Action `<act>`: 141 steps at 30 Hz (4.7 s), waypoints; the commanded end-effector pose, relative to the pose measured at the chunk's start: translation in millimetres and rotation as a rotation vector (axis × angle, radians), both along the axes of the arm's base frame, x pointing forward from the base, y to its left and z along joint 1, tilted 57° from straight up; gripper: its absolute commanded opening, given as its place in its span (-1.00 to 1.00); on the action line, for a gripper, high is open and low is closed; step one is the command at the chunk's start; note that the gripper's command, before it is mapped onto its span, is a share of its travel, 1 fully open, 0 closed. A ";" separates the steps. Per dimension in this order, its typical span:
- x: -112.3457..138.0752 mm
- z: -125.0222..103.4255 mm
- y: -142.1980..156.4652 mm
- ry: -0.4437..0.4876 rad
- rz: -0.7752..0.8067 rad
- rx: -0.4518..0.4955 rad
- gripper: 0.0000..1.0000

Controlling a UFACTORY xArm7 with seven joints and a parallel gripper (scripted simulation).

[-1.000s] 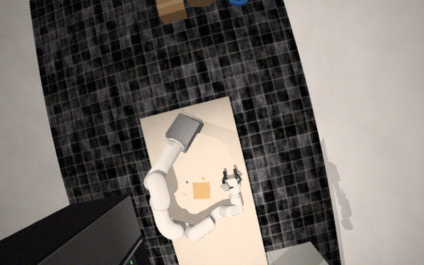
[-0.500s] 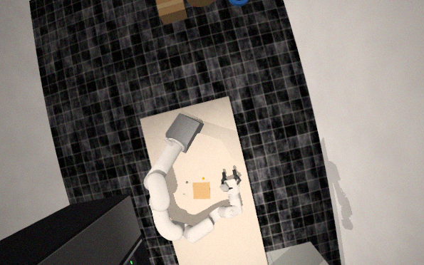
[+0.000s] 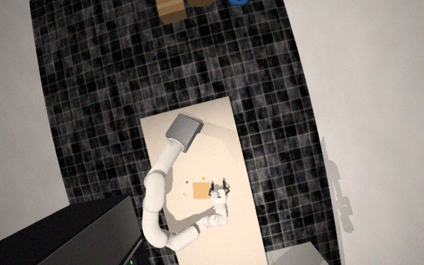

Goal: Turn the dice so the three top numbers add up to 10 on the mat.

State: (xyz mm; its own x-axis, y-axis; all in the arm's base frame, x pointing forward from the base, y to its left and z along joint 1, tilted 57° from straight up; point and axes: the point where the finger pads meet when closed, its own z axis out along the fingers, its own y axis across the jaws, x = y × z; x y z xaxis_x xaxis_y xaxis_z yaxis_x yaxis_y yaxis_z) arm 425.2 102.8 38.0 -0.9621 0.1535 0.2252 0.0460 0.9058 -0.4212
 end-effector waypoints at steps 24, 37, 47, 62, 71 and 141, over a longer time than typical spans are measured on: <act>26.0 78.2 -86.6 -0.394 -0.142 -0.117 1.00; 25.9 110.5 -120.9 -0.561 -0.203 -0.150 1.00; 25.0 117.2 -127.8 -0.597 -0.216 -0.155 1.00; 15.6 149.6 -160.1 -0.781 -0.279 -0.175 1.00; 0.6 174.3 -183.5 -0.943 -0.330 -0.178 1.00; -57.8 205.7 -213.8 -1.317 -0.431 -0.126 1.00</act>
State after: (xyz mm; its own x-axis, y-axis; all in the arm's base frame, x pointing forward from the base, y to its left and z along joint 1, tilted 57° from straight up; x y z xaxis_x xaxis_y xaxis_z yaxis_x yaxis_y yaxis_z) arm 367.6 -111.5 243.0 -0.3283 0.4412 -0.8352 0.7323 0.6773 0.0700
